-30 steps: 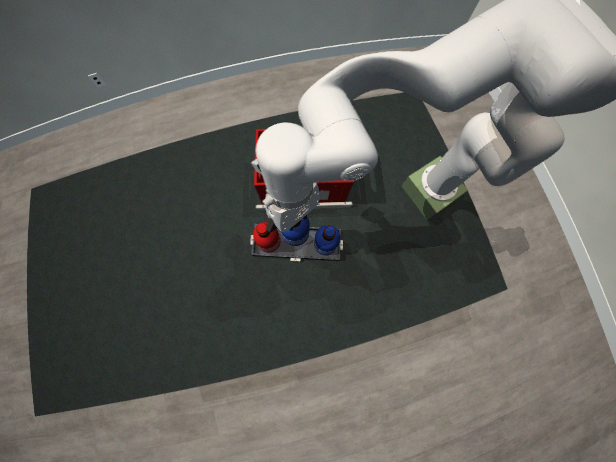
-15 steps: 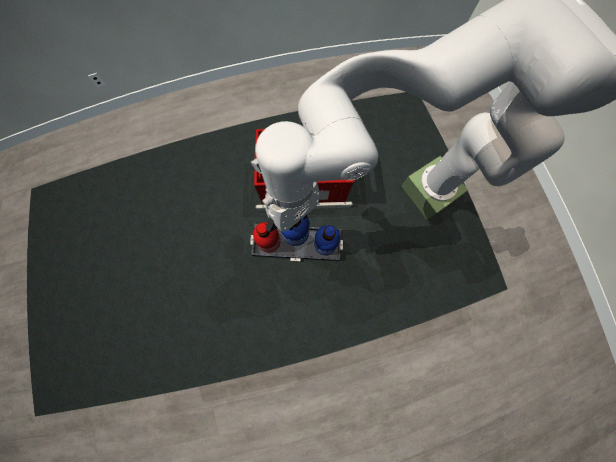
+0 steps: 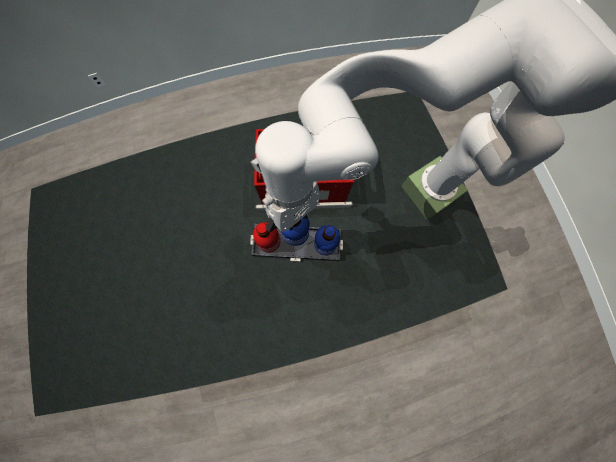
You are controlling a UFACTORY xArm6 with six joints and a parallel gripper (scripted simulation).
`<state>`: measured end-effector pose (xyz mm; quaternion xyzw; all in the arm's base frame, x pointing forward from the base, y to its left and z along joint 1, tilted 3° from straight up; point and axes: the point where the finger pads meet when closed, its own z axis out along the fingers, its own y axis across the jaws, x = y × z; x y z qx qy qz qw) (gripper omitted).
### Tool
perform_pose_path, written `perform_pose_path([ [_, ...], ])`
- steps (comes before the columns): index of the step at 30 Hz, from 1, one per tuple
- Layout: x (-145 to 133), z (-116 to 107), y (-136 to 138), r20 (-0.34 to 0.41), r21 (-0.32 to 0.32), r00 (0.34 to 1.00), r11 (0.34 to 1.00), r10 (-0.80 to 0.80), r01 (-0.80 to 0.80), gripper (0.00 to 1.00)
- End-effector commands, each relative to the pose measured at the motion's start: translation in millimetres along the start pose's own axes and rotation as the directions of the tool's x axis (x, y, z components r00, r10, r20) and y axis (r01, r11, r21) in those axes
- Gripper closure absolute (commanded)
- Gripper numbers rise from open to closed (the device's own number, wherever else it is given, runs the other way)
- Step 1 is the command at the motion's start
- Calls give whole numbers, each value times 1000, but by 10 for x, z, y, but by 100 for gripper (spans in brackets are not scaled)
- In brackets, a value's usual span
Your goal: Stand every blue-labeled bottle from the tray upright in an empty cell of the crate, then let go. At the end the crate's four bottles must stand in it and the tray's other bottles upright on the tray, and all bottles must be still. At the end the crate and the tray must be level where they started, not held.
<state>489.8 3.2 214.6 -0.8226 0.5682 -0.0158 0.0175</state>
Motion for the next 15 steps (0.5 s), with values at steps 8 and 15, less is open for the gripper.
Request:
perform_pose_path([
  [8,4,-79,-12,-2,5,1000,1000,0,0,100],
  [15,4,-128,-12,-2,5,1000,1000,0,0,100],
])
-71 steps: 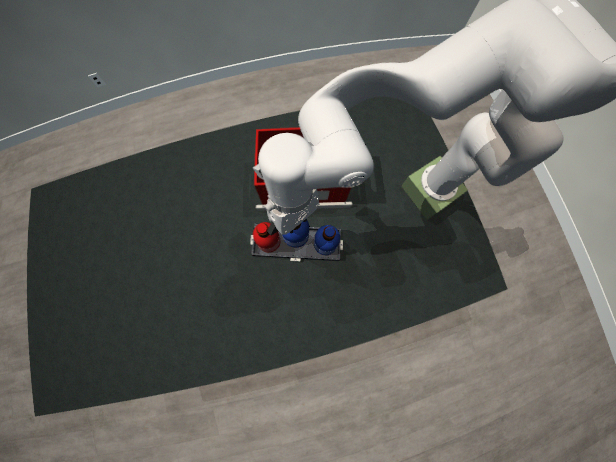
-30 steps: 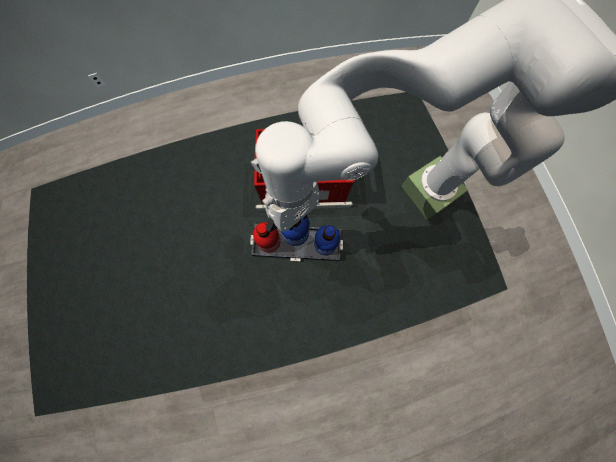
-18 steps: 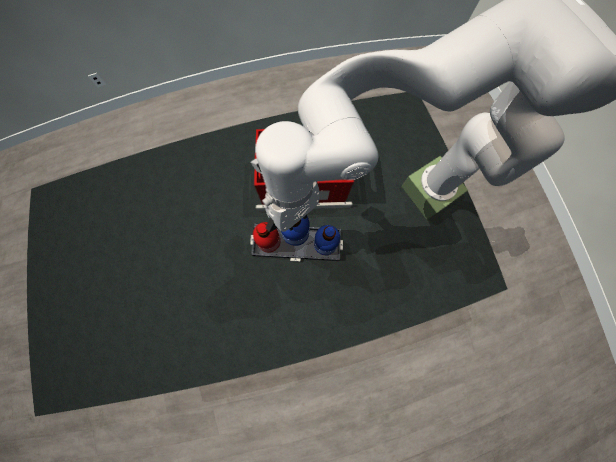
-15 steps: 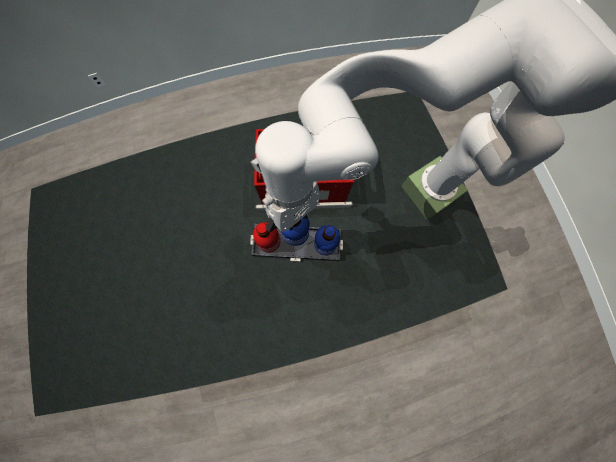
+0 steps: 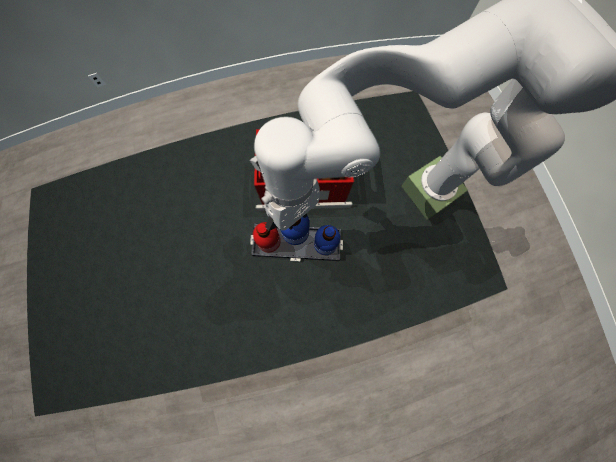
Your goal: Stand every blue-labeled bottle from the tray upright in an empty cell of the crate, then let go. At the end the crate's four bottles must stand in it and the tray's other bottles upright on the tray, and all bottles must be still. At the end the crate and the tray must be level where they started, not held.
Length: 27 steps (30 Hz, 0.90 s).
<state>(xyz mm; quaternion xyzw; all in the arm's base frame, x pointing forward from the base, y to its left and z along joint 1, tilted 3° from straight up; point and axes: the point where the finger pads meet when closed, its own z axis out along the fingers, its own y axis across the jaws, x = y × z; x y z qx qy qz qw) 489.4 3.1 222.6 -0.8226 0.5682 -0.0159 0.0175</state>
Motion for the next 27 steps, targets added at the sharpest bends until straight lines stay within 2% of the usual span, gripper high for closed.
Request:
perform_pose_path([
  [1,4,-59,-12,-2,5,1000,1000,0,0,100],
  [27,3,-309,-10,-2,5,1000,1000,0,0,100],
])
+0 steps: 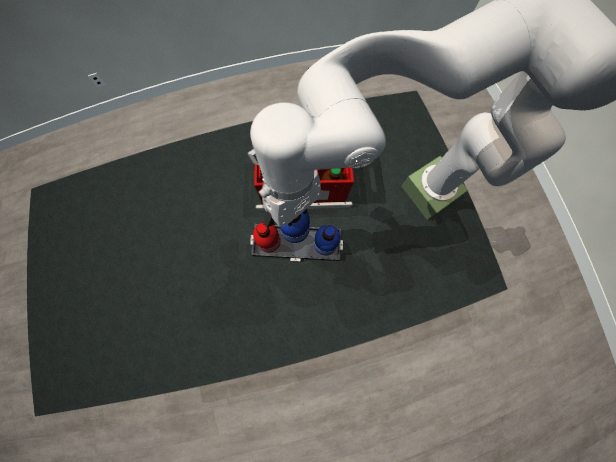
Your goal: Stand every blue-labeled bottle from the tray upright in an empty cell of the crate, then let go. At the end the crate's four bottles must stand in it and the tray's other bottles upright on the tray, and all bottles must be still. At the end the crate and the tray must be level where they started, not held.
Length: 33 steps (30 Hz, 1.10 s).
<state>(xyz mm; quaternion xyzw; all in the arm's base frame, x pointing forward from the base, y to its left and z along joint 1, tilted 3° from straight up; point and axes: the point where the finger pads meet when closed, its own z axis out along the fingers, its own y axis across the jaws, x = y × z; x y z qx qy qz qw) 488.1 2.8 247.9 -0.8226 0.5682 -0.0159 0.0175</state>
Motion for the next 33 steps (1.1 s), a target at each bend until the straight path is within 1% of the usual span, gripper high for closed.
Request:
perform_pose_path([
  [1,4,-62,-11,-2,5,1000,1000,0,0,100],
  [33,4,-98,-11,-2,5,1000,1000,0,0,100],
])
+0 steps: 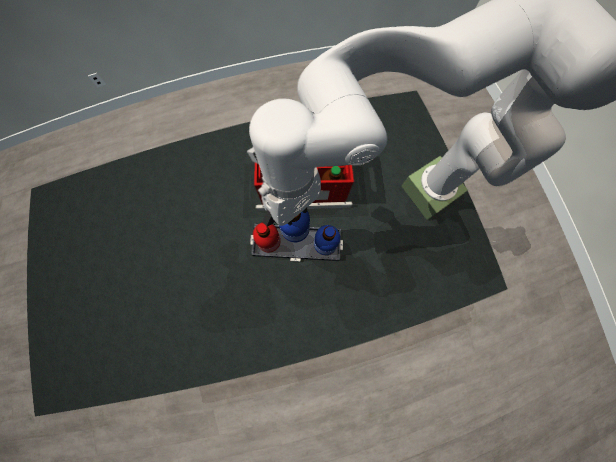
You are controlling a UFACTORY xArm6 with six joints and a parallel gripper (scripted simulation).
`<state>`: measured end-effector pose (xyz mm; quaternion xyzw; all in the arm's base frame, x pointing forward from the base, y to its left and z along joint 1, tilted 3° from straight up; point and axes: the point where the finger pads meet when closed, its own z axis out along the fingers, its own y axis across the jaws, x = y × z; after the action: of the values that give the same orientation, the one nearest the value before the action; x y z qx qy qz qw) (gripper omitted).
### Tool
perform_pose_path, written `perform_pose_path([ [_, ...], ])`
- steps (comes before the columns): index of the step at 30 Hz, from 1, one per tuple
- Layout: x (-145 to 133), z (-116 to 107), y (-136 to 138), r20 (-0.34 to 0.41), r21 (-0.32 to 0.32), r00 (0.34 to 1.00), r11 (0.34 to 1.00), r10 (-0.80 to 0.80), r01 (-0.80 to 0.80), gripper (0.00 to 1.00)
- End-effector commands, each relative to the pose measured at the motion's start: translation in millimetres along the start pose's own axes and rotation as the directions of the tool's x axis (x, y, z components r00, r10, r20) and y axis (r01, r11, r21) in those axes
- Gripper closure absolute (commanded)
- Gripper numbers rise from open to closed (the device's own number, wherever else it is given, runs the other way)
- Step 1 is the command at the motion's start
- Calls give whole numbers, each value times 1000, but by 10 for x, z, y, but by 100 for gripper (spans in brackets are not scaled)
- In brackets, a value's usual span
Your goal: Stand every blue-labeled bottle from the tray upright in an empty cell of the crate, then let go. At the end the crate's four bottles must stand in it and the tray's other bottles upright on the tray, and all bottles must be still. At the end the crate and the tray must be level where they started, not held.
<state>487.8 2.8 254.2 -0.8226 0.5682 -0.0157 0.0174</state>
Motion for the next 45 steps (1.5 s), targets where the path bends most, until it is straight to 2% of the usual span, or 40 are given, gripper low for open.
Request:
perform_pose_path([
  [1,4,-40,-11,-2,5,1000,1000,0,0,100],
  [23,3,-233,-9,-2,5,1000,1000,0,0,100],
  [45,3,-243,-9,-2,5,1000,1000,0,0,100],
])
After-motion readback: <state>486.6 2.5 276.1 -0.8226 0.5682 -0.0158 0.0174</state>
